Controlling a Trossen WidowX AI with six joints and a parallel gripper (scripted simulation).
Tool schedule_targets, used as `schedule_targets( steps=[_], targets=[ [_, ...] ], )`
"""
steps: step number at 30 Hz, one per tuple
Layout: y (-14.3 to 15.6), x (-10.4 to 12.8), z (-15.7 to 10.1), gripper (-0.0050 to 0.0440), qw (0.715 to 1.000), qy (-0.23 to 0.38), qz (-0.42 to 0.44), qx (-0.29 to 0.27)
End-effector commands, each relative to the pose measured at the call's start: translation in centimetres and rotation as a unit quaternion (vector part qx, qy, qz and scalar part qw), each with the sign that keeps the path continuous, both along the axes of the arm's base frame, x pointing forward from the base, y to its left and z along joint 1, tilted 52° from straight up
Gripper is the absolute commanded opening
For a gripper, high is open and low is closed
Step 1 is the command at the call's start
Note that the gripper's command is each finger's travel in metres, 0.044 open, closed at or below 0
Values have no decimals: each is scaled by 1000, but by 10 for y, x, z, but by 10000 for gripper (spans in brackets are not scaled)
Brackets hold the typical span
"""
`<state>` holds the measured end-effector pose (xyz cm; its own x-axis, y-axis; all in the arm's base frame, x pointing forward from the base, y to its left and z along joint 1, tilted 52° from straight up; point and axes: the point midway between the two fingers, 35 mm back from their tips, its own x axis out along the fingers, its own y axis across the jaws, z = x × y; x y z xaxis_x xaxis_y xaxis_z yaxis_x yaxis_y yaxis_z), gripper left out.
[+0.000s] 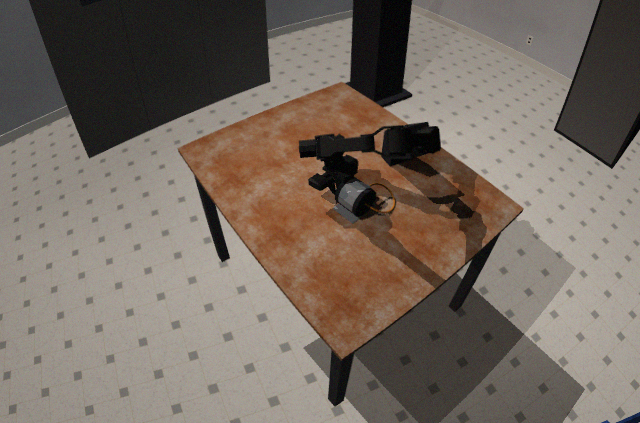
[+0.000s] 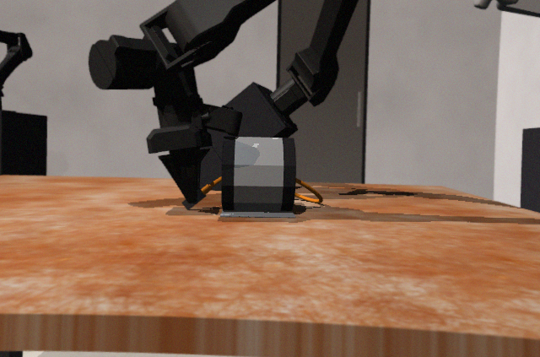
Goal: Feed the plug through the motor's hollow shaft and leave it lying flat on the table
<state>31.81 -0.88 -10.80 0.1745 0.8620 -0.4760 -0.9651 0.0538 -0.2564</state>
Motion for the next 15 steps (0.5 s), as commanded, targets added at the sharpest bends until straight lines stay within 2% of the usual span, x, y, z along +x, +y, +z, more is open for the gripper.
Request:
schedule_targets(
  steps=[1, 7, 9, 15],
  targets=[
    [0, 0, 0, 72, 1000, 0, 0, 0],
    [0, 0, 0, 32, 1000, 0, 0, 0],
    [-1, 0, -1, 0, 1000, 0, 0, 0],
    [-9, 3, -10, 0, 1000, 1, 0, 0]
  ],
)
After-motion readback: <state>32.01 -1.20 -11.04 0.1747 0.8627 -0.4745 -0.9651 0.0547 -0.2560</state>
